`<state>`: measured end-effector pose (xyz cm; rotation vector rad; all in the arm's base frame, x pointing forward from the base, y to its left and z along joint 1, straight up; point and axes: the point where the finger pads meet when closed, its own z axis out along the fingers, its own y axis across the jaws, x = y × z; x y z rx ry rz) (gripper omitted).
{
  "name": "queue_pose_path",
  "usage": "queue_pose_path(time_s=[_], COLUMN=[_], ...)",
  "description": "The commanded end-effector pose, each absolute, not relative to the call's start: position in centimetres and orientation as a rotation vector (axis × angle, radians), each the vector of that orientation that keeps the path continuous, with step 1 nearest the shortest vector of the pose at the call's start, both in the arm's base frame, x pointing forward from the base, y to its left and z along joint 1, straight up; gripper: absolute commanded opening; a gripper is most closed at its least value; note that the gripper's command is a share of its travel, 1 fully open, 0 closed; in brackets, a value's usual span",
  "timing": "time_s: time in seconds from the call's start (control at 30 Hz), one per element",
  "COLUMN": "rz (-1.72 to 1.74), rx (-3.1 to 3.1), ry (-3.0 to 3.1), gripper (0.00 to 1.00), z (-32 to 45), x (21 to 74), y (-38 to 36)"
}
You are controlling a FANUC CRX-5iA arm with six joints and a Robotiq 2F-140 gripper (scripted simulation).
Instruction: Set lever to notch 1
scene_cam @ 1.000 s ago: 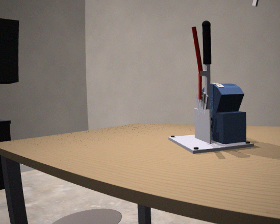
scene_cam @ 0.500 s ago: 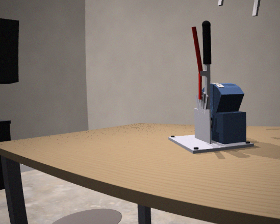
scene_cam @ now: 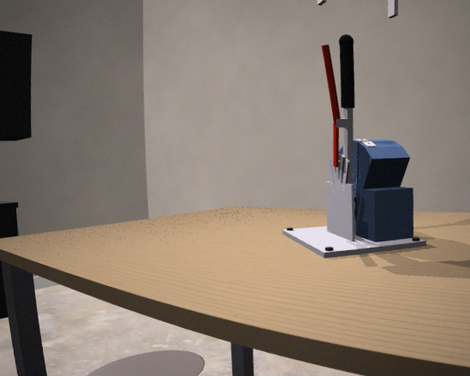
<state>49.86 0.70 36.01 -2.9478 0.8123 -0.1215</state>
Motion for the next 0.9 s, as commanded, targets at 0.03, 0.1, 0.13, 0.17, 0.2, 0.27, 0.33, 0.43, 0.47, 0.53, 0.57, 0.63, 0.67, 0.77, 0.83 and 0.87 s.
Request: queue_pose_path(time_s=[0.03, 0.1, 0.13, 0.17, 0.2, 0.27, 0.33, 0.43, 0.47, 0.53, 0.57, 0.63, 0.67, 0.77, 0.83, 0.87], rz=[-0.022, -0.008, -0.003, 0.001, 0.001, 0.003, 0.006, 0.007, 0.007, 0.007, 0.007, 0.007, 0.007, 0.007, 0.007, 0.007], rx=[-2.999, -3.01, -3.014, -3.018, -3.018, -3.02, -3.023, -3.024, -3.024, -3.024, -3.024, -3.024, -3.024, -3.024, -3.024, -3.024], ry=[0.845, 0.851, 0.853, 0.855, 0.855, 0.856, 0.858, 0.858, 0.858, 0.858, 0.858, 0.858, 0.858, 0.858, 0.858, 0.858], gripper=[1.0, 1.0, 1.0, 1.0, 1.0, 1.0, 1.0, 1.0, 0.0, 0.0, 0.0, 0.0, 0.0, 0.0, 0.0, 0.0], z=[35.3, 35.2, 35.1, 35.1, 35.1, 35.1, 35.1, 35.1, 35.1, 35.1, 35.1, 35.1, 35.1, 35.1, 35.1, 35.1], x=[48.5, 48.1, 47.9, 47.7, 47.7, 47.6, 47.5, 47.5, 47.5, 47.5, 47.5, 47.5, 47.5, 47.5, 47.5, 47.5], y=[7.6, 8.9, 9.4, 9.8, 9.8, 10.1, 10.4, 10.5, 10.5, 10.5, 10.5, 10.5, 10.5, 10.5, 10.5, 10.5])
